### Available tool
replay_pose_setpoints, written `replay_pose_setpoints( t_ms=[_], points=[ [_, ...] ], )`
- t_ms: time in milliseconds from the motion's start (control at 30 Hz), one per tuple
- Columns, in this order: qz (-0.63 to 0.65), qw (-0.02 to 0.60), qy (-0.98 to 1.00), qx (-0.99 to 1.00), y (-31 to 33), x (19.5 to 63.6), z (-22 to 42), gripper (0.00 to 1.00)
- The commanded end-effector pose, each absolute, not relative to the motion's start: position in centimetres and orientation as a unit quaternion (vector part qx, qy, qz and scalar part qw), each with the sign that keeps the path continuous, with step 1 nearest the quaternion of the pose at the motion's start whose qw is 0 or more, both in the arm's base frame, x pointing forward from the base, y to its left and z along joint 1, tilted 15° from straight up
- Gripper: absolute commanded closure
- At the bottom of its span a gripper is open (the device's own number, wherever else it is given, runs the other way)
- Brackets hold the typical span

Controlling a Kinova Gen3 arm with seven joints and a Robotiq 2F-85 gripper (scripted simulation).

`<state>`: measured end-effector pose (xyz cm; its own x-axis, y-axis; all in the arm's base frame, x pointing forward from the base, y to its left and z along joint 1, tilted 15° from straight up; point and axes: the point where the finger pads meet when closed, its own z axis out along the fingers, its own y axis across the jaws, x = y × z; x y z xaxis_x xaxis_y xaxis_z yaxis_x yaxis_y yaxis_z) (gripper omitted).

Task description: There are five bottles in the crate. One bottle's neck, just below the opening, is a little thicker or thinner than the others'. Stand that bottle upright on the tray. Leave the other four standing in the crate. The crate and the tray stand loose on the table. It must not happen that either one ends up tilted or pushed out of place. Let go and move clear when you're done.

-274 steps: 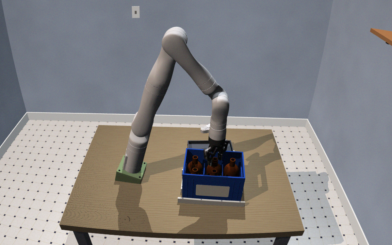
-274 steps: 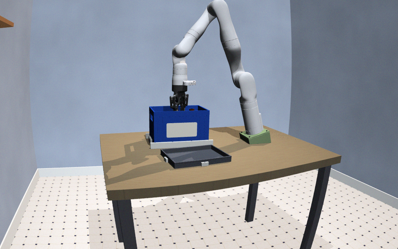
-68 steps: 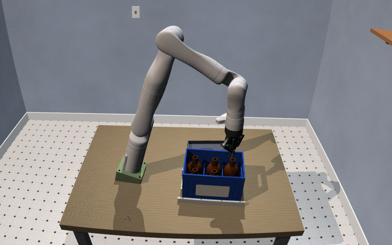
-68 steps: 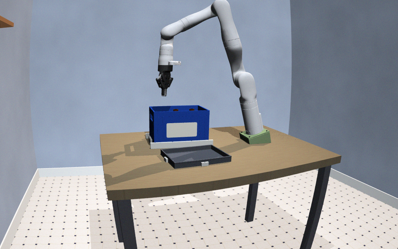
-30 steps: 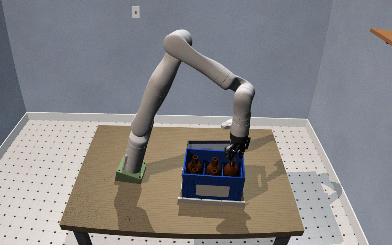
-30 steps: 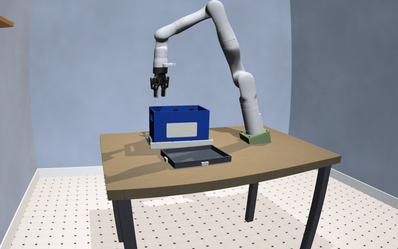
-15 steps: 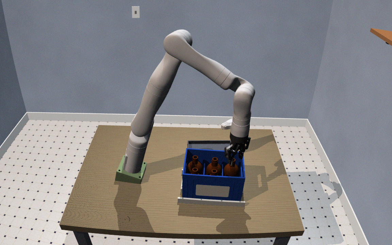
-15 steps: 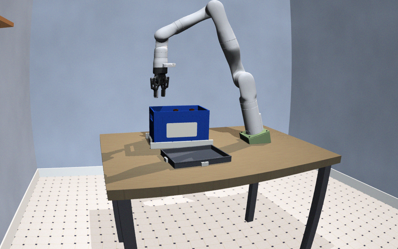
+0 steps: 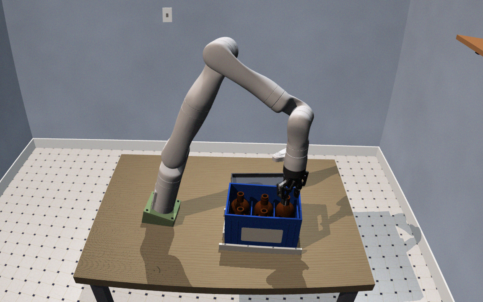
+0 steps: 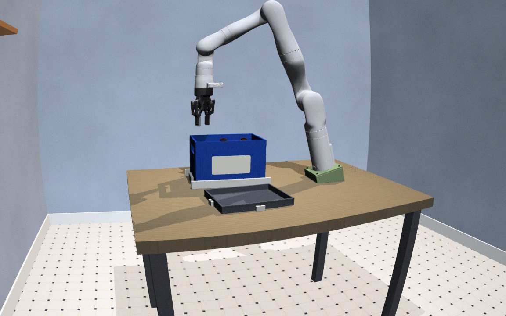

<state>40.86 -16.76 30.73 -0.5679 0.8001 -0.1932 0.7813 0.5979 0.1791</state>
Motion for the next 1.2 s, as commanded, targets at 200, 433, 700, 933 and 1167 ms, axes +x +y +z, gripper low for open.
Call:
replay_pose_setpoints(
  t_ms=[200,433,700,933,1167],
  points=[
    [0.036,0.127,0.885,0.447,-16.8,41.0,29.8,0.36],
    [0.036,0.127,0.885,0.447,-16.9,41.3,28.9,0.36],
    [0.036,0.127,0.885,0.447,-16.9,41.5,28.2,0.36],
    [0.036,0.127,0.885,0.447,-16.9,41.6,27.7,0.36],
    [0.036,0.127,0.885,0.447,-16.9,41.7,27.5,0.36]
  ],
)
